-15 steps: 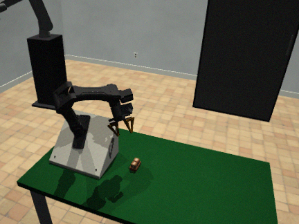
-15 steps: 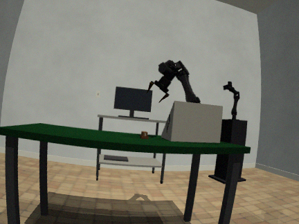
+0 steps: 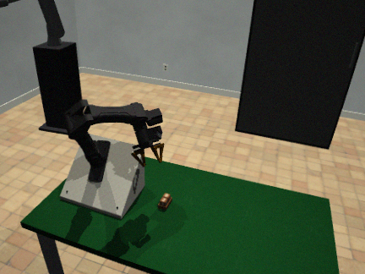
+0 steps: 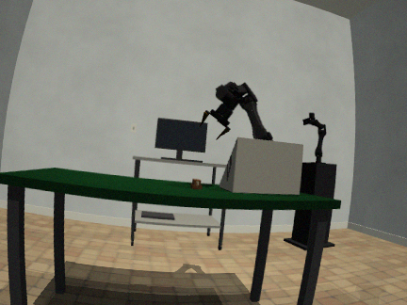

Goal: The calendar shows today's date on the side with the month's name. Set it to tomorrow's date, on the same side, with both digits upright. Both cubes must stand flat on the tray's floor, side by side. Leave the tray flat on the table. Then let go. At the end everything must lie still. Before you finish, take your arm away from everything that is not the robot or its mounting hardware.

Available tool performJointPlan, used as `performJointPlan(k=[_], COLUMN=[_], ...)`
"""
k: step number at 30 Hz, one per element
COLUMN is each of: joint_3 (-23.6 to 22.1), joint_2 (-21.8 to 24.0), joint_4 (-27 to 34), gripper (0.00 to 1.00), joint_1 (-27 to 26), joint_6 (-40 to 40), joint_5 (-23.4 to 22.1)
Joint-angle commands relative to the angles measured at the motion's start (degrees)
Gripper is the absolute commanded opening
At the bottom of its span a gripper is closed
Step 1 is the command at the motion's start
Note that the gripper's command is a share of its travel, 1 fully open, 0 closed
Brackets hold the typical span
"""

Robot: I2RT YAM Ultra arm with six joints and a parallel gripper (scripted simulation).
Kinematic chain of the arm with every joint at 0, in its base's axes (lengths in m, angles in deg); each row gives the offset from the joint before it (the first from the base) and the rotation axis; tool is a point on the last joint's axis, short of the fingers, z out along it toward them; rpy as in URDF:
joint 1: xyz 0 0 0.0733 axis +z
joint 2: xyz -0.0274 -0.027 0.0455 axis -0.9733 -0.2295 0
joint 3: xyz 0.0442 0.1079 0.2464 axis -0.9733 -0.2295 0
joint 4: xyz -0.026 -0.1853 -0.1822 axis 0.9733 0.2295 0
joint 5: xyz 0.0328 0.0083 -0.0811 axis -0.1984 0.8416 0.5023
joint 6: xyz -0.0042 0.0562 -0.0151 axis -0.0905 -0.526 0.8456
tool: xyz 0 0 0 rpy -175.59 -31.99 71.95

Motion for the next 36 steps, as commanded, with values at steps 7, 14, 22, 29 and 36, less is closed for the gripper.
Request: performJointPlan(k=[7,14,22,29,36], joint_3=[7.33,15.48,20.28,20.28,20.28], joint_2=[-6.4,-14.32,-18.98,-18.98,-18.98], joint_4=[-0.62,-1.16,-1.48,-1.48,-1.48], gripper=[1.0,1.0,1.0,1.0,1.0], joint_1=[-7.04,-15.81,-20.97,-20.97,-20.97], joint_6=[9.12,19.94,26.3,26.3,26.3], joint_5=[-9.2,-20.26,-26.76,-26.76,-26.76])
